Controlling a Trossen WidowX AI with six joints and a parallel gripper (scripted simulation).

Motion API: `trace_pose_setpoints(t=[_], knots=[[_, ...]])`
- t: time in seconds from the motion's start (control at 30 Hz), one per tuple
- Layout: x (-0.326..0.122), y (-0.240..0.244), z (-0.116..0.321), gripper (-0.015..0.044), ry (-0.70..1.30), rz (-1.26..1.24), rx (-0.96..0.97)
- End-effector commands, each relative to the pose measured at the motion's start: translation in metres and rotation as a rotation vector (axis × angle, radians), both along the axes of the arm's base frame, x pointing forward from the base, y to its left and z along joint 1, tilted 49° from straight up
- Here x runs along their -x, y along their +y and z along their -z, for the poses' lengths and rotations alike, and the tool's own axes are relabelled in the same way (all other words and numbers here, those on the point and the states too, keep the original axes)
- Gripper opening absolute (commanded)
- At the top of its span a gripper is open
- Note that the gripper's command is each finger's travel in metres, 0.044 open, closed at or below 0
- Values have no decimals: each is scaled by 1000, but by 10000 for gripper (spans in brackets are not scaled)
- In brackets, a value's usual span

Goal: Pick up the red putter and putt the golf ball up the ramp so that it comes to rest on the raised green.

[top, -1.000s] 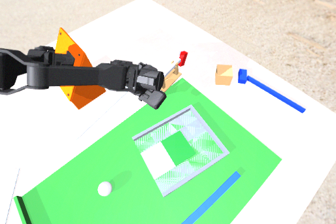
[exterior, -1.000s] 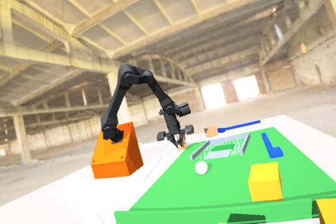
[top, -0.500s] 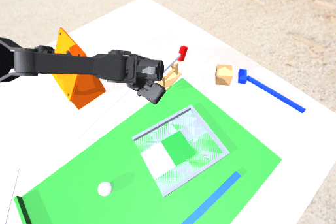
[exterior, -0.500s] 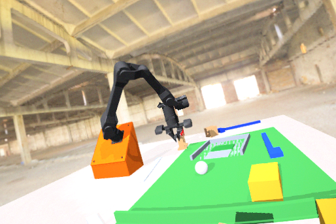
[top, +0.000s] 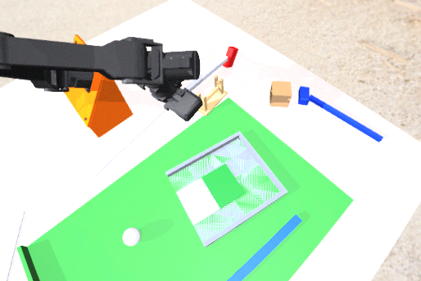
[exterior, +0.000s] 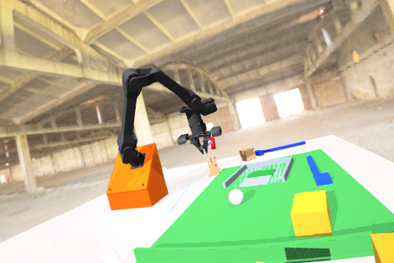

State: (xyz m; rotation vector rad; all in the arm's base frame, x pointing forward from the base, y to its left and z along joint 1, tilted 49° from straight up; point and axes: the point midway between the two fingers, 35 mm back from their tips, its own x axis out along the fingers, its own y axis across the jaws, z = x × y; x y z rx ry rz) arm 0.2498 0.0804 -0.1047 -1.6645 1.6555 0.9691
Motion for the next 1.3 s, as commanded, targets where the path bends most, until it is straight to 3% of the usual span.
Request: trace_pose_setpoints(t=[0.0, 0.7, 1.27], knots=[[-6, -9, -18, 0, -76, 86, 6], [-9, -72, -108, 0, -477, 609, 69], [14, -126, -175, 0, -823, 971, 139]])
